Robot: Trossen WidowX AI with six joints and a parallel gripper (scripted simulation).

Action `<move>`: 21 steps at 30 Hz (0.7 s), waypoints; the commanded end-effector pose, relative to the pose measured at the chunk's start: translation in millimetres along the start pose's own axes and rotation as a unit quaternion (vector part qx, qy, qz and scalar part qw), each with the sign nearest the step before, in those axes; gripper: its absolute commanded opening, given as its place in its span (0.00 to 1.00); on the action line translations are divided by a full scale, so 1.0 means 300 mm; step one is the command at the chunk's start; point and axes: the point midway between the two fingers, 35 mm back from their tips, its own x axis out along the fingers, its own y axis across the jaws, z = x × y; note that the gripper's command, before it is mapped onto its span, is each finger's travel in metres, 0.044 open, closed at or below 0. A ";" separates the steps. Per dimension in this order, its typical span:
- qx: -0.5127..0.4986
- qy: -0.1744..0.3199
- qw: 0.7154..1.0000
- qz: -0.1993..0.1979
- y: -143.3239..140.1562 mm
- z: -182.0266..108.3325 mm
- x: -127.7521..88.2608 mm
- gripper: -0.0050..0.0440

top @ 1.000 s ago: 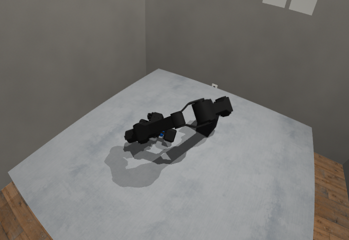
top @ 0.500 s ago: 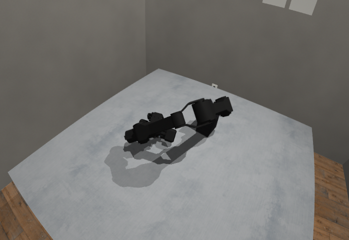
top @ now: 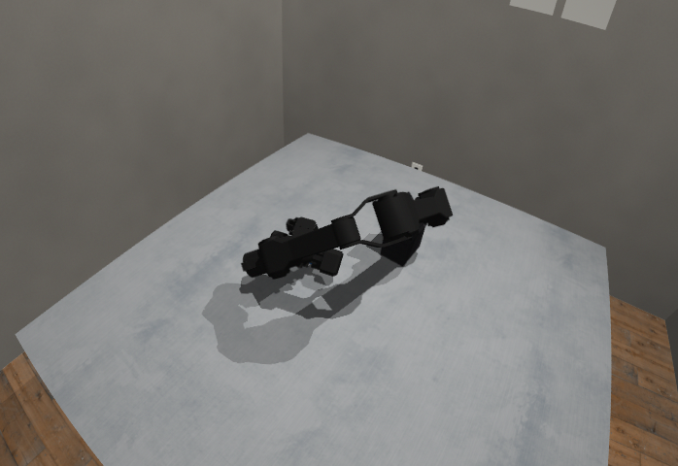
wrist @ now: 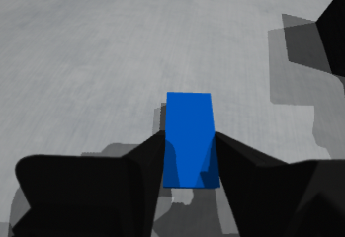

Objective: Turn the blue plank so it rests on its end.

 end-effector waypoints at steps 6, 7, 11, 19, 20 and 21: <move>-0.001 0.005 1.000 0.009 -0.002 0.046 -0.065 0.36; -0.001 0.005 1.000 0.009 -0.002 0.054 -0.072 0.36; -0.001 0.006 1.000 0.011 0.000 0.078 -0.097 0.36; 0.000 0.001 1.000 0.004 -0.002 0.083 -0.086 0.36; -0.001 0.002 1.000 0.005 -0.002 0.082 -0.086 0.36; -0.001 0.005 1.000 0.005 -0.004 0.083 -0.088 0.36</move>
